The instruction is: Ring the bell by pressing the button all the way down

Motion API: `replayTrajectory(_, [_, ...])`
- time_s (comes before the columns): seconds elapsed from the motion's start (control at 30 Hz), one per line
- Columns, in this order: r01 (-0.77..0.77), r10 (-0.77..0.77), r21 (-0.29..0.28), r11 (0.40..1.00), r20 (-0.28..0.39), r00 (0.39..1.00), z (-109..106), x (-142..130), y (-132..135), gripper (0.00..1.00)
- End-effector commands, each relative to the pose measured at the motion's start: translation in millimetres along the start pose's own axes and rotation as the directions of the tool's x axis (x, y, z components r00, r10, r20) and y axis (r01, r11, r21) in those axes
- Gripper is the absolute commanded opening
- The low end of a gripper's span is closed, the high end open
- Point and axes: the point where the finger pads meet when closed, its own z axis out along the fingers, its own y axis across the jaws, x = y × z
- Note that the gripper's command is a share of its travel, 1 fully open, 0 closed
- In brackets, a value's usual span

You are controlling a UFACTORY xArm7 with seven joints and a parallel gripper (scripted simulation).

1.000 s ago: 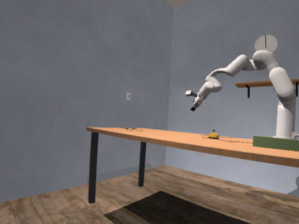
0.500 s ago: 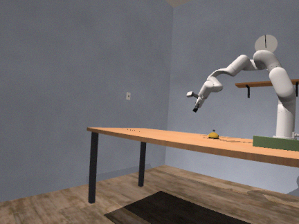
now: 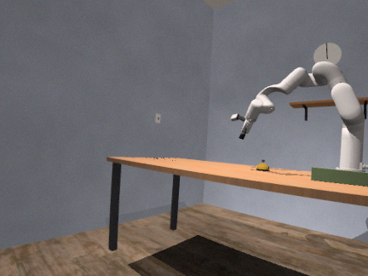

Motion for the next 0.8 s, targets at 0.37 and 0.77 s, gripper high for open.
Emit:
replayTrajectory(0.37, [-0.044, 0.04, 0.044, 0.998, 0.084, 0.996, 3, -21, 0, 1.0])
replayTrajectory(0.77, [-0.187, 0.12, 0.193, 0.963, 0.312, 0.942, 2, -81, -18, 1.0])
